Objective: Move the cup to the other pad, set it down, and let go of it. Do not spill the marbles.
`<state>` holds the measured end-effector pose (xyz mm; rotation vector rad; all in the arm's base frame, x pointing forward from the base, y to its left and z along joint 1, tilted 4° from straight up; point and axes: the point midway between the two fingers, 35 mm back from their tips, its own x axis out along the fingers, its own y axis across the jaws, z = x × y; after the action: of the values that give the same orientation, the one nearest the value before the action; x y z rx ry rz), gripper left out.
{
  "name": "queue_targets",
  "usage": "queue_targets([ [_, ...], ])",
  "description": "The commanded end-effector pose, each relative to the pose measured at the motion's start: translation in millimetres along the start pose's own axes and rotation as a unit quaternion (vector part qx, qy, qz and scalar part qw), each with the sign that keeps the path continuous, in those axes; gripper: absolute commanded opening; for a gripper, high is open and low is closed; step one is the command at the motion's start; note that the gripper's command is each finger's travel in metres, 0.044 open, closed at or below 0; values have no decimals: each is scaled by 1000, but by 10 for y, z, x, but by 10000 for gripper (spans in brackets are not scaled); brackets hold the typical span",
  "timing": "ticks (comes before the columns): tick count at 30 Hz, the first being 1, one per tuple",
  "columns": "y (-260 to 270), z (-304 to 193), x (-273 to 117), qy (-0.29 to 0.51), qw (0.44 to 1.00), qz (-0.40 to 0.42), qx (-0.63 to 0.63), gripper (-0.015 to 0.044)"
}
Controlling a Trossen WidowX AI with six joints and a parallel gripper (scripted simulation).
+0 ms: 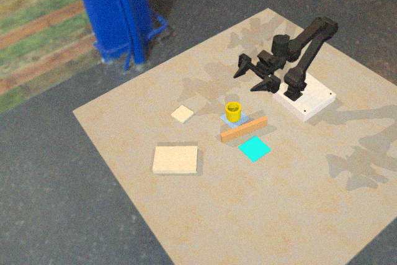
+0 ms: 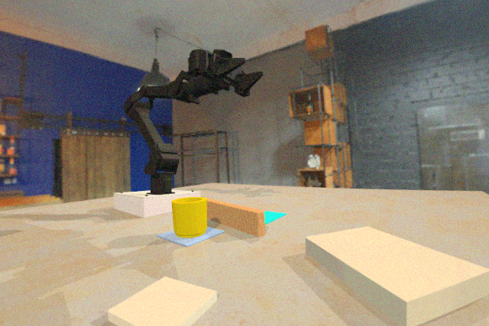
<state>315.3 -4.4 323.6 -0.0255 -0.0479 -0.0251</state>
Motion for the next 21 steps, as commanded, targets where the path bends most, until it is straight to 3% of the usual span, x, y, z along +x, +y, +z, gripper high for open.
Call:
queue_targets([
  [1,-7,-16,8,4,1000,-1,-3,374],
  [4,-119,-265,109,65,997,-12,-51,295],
  [9,-534,-1120,206,279,942,-5,-189,167],
  [14,-815,-1854,-79,470,829,96,-287,167],
  [21,-980,-2382,-683,609,670,291,-309,167],
])
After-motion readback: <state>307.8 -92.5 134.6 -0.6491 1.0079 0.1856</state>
